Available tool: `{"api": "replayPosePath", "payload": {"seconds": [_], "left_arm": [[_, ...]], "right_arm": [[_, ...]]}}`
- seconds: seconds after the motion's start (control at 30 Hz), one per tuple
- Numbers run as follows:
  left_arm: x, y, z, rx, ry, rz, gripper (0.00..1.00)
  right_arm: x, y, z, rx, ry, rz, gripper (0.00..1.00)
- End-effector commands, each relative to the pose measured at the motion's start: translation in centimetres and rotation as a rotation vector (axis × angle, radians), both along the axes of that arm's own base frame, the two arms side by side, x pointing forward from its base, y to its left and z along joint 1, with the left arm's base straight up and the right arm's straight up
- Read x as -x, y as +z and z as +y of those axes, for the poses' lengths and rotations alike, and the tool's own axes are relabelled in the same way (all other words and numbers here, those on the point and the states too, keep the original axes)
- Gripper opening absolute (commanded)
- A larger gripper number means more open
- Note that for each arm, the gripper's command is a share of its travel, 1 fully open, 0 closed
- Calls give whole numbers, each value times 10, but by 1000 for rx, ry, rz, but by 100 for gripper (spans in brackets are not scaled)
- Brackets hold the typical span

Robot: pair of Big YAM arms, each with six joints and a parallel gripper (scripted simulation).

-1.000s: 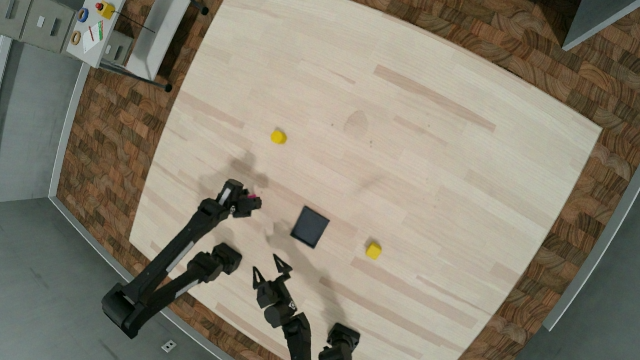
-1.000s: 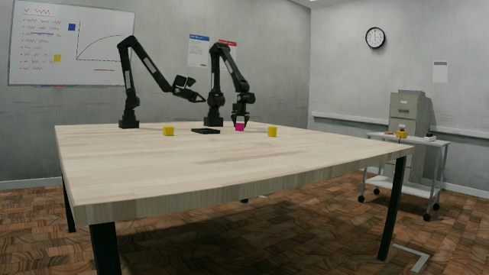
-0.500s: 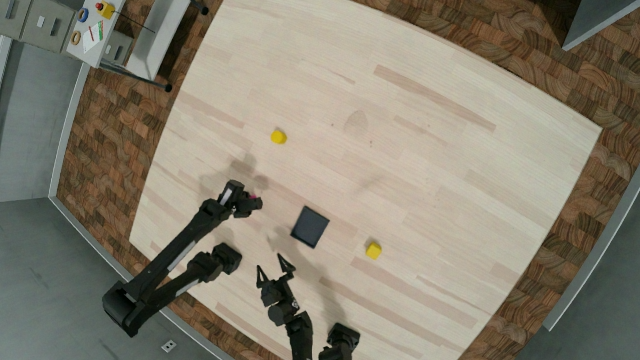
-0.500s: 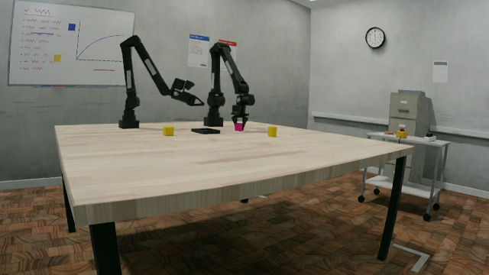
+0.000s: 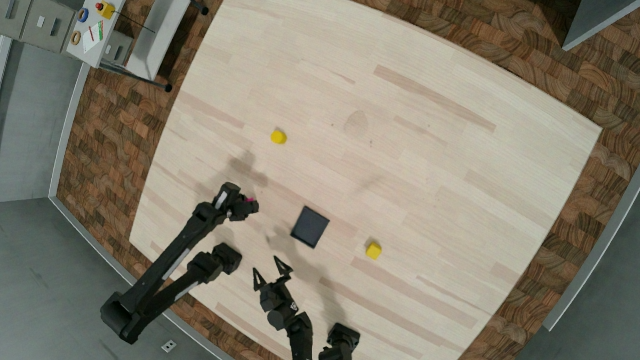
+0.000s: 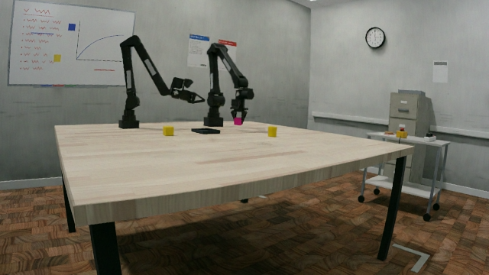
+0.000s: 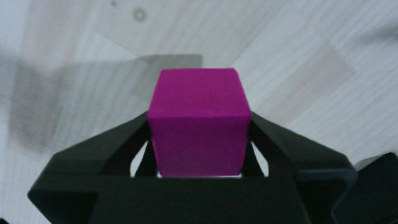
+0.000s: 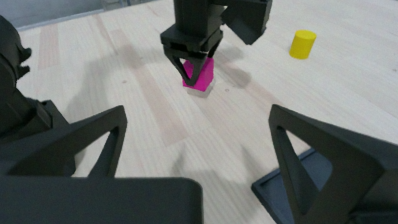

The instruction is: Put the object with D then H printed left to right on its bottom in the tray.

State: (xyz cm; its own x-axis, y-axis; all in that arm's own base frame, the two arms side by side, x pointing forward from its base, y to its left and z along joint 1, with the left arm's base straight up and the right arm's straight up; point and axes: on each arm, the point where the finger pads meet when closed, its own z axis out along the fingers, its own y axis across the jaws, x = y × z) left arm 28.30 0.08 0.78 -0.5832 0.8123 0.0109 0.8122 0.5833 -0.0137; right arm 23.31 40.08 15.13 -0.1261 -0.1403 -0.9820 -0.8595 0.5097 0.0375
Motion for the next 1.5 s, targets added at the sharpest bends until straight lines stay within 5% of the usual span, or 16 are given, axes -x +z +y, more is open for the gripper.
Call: {"api": "replayPosePath", "payload": {"seconds": [0.0,0.3,1.2,1.47], "left_arm": [[-32,33,-16,17,1,-60,41],[-44,63,-53,209,-1,-46,41],[-70,123,-135,646,7,4,41],[-86,157,-176,864,12,8,41]], "right_arm": [[-15,37,5,-109,-36,-17,100],[-51,42,-44,-337,-108,311,100],[-158,97,-135,-880,-236,959,100],[-191,114,-169,-1035,-275,1137,100]]}}
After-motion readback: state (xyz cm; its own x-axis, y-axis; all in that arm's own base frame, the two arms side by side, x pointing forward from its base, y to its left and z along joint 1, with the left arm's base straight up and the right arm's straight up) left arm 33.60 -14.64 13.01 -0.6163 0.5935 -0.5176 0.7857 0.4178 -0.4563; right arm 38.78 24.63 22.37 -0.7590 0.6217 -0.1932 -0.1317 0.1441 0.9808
